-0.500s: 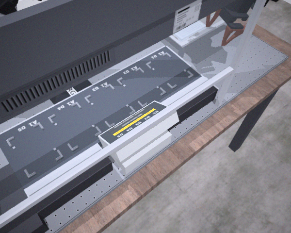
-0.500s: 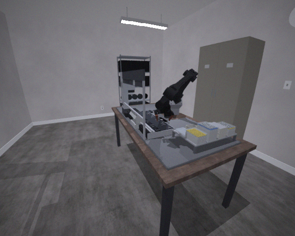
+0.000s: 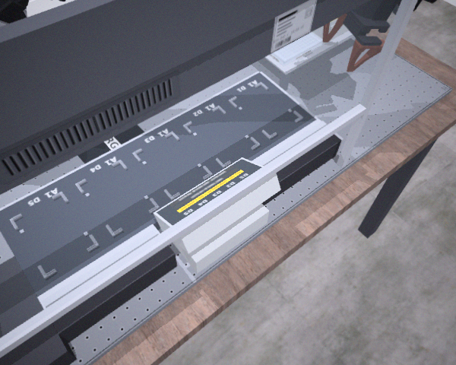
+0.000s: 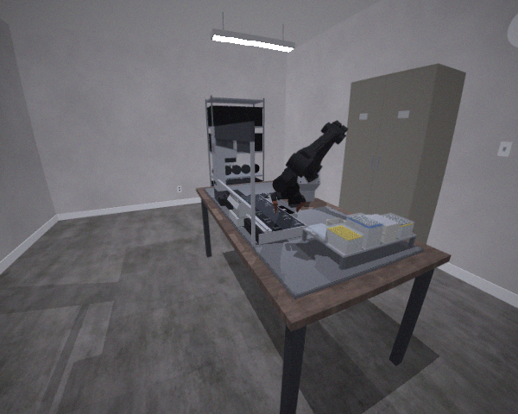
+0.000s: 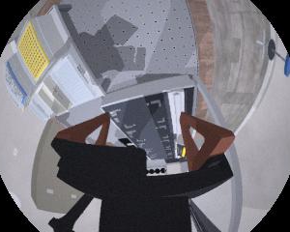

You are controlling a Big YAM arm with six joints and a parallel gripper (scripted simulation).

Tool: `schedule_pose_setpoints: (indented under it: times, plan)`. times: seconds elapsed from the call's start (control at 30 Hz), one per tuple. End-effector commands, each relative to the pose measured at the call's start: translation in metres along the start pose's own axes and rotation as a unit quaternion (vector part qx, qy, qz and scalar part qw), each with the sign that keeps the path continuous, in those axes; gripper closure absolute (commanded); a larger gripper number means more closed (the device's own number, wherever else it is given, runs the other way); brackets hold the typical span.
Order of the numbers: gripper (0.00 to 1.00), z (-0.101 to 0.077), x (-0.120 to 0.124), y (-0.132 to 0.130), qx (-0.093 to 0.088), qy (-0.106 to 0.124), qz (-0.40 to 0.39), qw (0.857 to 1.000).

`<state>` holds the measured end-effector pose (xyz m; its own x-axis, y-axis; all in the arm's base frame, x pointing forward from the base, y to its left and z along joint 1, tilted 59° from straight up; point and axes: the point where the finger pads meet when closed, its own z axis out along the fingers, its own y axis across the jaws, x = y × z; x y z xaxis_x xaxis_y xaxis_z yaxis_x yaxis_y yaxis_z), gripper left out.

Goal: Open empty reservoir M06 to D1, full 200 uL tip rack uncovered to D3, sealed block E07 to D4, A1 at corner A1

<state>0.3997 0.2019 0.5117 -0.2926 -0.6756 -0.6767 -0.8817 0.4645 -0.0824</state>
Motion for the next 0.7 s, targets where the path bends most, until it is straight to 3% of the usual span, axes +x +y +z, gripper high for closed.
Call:
schedule_pose_setpoints:
  times: [0.0, 0.03, 0.07, 0.53, 0.67]
  plan:
    - [0.0, -0.005, -0.001, 0.001, 0.004, -0.004, -0.002, 1.0]
    - [0.0, -0.005, -0.001, 0.001, 0.004, -0.004, -0.002, 1.0]
    - [0.0, -0.022, 0.002, 0.001, 0.018, -0.02, 0.011, 1.0]
    - [0.0, -0.007, 0.07, 0.016, -0.003, -0.045, 0.146, 0.988]
    - [0.0, -0.005, 0.079, 0.019, -0.006, -0.048, 0.165, 0.985]
